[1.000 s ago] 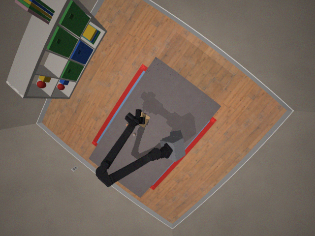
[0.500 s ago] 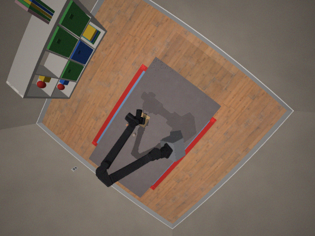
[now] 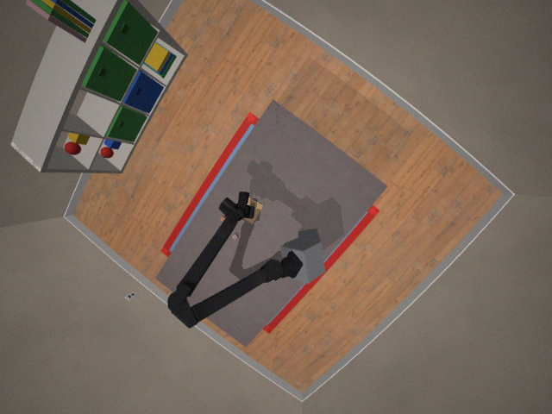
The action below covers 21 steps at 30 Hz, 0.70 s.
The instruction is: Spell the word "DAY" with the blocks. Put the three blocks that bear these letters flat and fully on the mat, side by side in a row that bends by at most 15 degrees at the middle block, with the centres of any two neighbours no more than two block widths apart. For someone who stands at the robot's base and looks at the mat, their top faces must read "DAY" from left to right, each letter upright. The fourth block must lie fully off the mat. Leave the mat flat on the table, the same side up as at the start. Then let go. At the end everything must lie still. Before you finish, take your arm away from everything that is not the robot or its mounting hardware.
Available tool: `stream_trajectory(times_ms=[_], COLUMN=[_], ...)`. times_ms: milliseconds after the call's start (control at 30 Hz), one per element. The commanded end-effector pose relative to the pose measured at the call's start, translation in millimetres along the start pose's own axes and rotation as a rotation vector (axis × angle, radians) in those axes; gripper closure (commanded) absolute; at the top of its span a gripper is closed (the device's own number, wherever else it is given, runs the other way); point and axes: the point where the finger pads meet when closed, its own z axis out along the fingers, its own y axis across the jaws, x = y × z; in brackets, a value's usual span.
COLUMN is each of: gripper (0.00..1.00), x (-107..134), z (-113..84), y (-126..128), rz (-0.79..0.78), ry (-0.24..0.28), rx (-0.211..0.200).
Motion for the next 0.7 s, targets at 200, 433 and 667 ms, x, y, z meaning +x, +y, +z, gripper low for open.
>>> stream_trajectory(times_ms=[200,433,667], gripper=[0.42,0.42,0.42], x=[2.1,1.5,-0.2], z=[5.3,8.5,16.3], y=[-0.1,1.1,4.9], rz=[0.004,0.002,-0.002], ry=[0.001,-0.001,-0.004], rx=[0.001,0.000,-0.005])
